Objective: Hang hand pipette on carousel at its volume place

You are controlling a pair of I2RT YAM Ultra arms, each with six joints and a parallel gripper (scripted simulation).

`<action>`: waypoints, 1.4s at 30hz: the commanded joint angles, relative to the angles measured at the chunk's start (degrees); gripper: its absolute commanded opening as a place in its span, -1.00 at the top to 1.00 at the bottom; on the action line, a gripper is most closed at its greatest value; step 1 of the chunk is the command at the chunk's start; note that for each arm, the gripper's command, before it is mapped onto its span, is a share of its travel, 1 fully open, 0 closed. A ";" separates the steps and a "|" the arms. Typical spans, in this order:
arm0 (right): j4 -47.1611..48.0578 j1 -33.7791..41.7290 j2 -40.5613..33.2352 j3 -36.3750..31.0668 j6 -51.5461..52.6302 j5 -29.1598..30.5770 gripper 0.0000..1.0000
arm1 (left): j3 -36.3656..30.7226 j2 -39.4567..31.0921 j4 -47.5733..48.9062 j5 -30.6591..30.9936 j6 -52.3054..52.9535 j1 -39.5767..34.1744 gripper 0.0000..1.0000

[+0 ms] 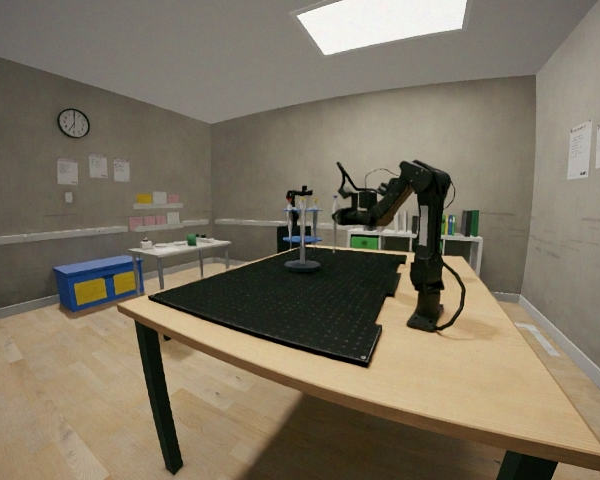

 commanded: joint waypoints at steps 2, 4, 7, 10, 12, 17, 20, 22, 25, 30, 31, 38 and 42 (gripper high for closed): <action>0.73 -0.52 -0.24 0.85 -0.31 -1.15 -1.00 | 1.66 -1.77 0.42 -0.33 0.57 -0.09 0.77; 0.73 -0.52 -0.24 0.85 -0.31 -1.15 -1.00 | 1.25 -1.81 0.83 0.42 0.61 0.72 0.77; 0.73 -0.52 -0.24 0.85 -0.31 -1.15 -1.00 | 0.43 -1.78 1.14 0.71 0.61 0.88 0.77; 0.73 -0.52 -0.24 0.85 -0.31 -1.15 -1.00 | 0.45 -1.78 1.13 0.53 0.59 0.76 0.77; 0.73 -0.52 -0.24 0.85 -0.31 -1.15 -1.00 | 0.45 -1.78 1.13 0.54 0.59 0.70 0.77; 0.73 -0.52 -0.24 0.85 -0.31 -1.15 -1.00 | 0.45 -1.78 1.13 0.53 0.59 0.70 0.77; 0.73 -0.52 -0.24 0.85 -0.31 -1.15 -1.00 | 0.45 -1.78 1.13 0.53 0.59 0.70 0.77; 0.73 -0.52 -0.24 0.85 -0.31 -1.15 -1.00 | 0.45 -1.78 1.13 0.53 0.59 0.70 0.77; 0.73 -0.52 -0.24 0.85 -0.31 -1.15 -1.00 | 0.45 -1.78 1.13 0.53 0.59 0.70 0.77; 0.73 -0.52 -0.24 0.85 -0.31 -1.15 -1.00 | 0.45 -1.78 1.13 0.53 0.59 0.70 0.77; 0.73 -0.52 -0.24 0.85 -0.31 -1.15 -1.00 | 0.45 -1.78 1.13 0.53 0.59 0.70 0.77; 0.73 -0.52 -0.24 0.85 -0.31 -1.15 -1.00 | 0.45 -1.78 1.13 0.53 0.59 0.70 0.77; 0.73 -0.52 -0.24 0.85 -0.31 -1.15 -1.00 | 0.45 -1.78 1.13 0.53 0.59 0.70 0.77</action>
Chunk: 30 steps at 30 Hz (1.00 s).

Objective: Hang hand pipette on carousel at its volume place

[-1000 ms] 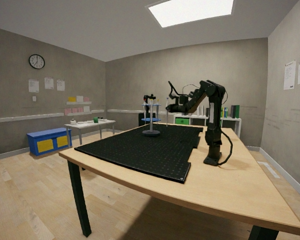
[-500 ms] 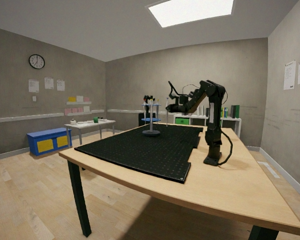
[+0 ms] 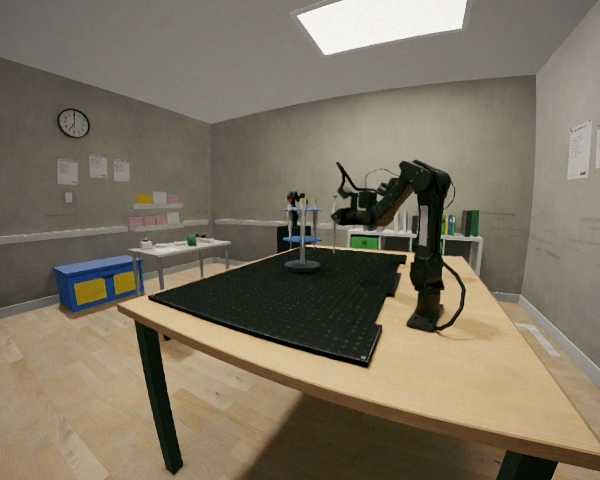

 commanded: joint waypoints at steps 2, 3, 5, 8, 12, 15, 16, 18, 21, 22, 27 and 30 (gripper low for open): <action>0.73 -0.52 -0.24 0.85 -0.31 -1.15 -1.00 | 0.45 -1.78 1.13 0.33 0.59 0.46 0.77; 0.73 -0.52 -0.24 0.85 -0.31 -1.15 -1.00 | 0.45 -1.78 1.13 0.33 0.59 0.46 0.77; 0.73 -0.52 -0.24 0.85 -0.31 -1.15 -1.00 | 0.45 -1.78 1.13 0.33 0.59 0.46 0.77; 0.73 -0.52 -0.24 0.85 -0.31 -1.15 -1.00 | 0.45 -1.78 1.13 0.33 0.59 0.46 0.77; 0.73 -0.52 -0.24 0.85 -0.31 -1.15 -1.00 | 0.45 -1.78 1.13 0.33 0.59 0.46 0.77; 0.73 -0.52 -0.24 0.85 -0.31 -1.15 -1.00 | 2.04 0.80 1.20 1.02 0.59 1.14 0.77; 0.73 -0.52 -0.24 0.85 -0.31 -1.15 -1.00 | 2.04 0.80 1.20 1.02 0.59 1.14 0.77; 0.73 -0.52 -0.24 0.85 -0.31 -1.15 -1.00 | 2.24 0.09 1.20 1.16 0.60 1.27 0.77; 0.73 -0.52 -0.24 0.85 -0.31 -1.15 -1.00 | 2.90 1.67 1.21 1.62 0.59 1.73 0.77; 0.73 -0.52 -0.24 0.85 -0.31 -1.15 -1.00 | 3.13 1.90 1.21 1.76 0.59 1.88 0.77; 0.73 -0.52 -0.24 0.85 -0.31 -1.15 -1.00 | 4.27 2.86 1.13 2.47 0.60 2.59 0.77; 0.73 -0.52 -0.24 0.85 -0.31 -1.15 -1.00 | 4.99 3.71 1.01 2.90 0.59 3.02 0.77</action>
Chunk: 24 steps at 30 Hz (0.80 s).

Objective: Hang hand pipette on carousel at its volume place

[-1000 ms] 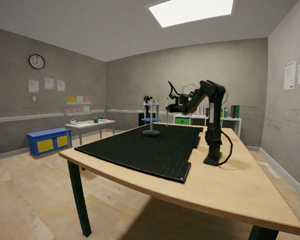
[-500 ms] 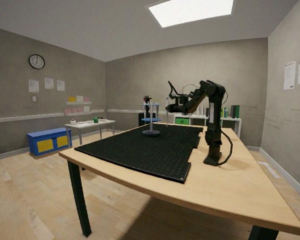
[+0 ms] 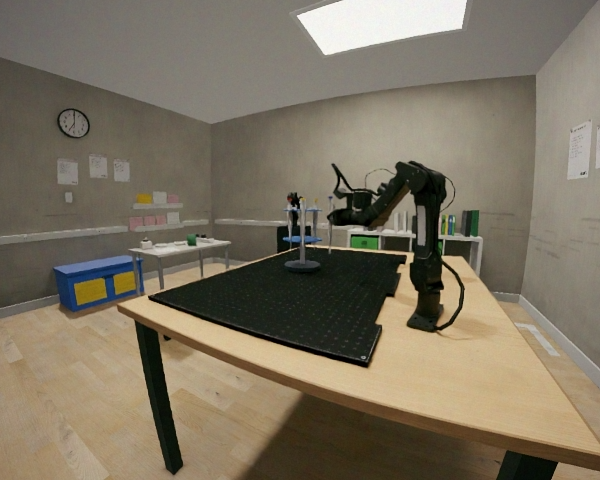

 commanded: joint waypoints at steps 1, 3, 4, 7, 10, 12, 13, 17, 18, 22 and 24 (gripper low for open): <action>0.73 -0.52 -0.24 0.85 -0.31 -1.15 -1.00 | 2.30 0.71 0.94 1.14 0.59 1.01 0.77; 0.73 -0.52 -0.24 0.85 -0.31 -1.15 -1.00 | 2.54 0.88 0.89 1.27 0.59 1.15 0.77; 0.73 -0.52 -0.24 0.85 -0.31 -1.15 -1.00 | 2.54 0.88 0.89 1.27 0.59 1.15 0.77; 0.73 -0.52 -0.24 0.85 -0.31 -1.15 -1.00 | 3.23 1.59 0.70 1.66 0.58 1.54 0.77; 0.73 -0.52 -0.24 0.85 -0.31 -1.15 -1.00 | 3.23 0.18 0.75 1.64 0.59 1.33 0.77; 0.73 -0.52 -0.24 0.85 -0.31 -1.15 -1.00 | 3.25 0.22 0.73 1.65 0.59 1.26 0.77; 0.73 -0.52 -0.24 0.85 -0.31 -1.15 -1.00 | 3.27 0.23 0.72 1.53 0.58 1.27 0.77; 0.73 -0.52 -0.24 0.85 -0.31 -1.15 -1.00 | 3.27 0.23 0.72 1.46 0.58 1.27 0.77; 0.73 -0.52 -0.24 0.85 -0.31 -1.15 -1.00 | 3.27 0.23 0.72 1.46 0.58 1.27 0.77; 0.73 -0.52 -0.24 0.85 -0.31 -1.15 -1.00 | 3.27 0.23 0.72 1.46 0.58 1.27 0.77; 0.73 -0.52 -0.24 0.85 -0.31 -1.15 -1.00 | 3.27 0.23 0.72 1.46 0.58 1.27 0.77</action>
